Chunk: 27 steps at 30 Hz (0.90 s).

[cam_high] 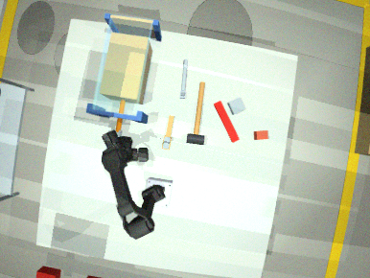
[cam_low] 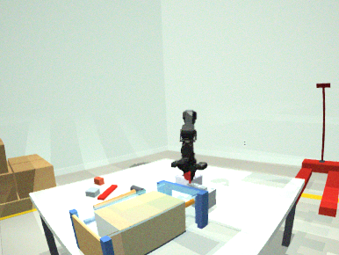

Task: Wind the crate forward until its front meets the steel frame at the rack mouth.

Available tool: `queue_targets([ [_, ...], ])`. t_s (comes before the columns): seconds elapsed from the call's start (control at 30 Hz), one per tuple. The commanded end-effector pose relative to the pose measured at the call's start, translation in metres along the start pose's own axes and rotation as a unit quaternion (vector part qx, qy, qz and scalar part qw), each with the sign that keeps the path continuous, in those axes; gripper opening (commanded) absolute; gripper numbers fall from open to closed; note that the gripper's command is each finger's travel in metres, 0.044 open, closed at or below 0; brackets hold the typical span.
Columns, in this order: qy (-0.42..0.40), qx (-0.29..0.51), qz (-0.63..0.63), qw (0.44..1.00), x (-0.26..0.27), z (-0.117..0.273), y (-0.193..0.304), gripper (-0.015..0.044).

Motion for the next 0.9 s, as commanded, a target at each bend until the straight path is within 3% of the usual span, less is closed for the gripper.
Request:
queue_targets([
  [0.0, 0.008, -0.014, -0.005, 1.000, -0.003, -0.001, -0.015, 0.0000],
  [0.87, 0.008, -0.015, -0.005, 1.000, -0.002, 0.000, -0.049, 0.0000],
])
Point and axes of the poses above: the point midway between the two fingers, 35 mm back from their tips, its own z axis back along the fingers, its own x axis across the jaws, y = z × x, the point moved 5 cm from there along z, back along the fingers, and after that the axes turned 2 degrees about z, right-handed, at the moved point
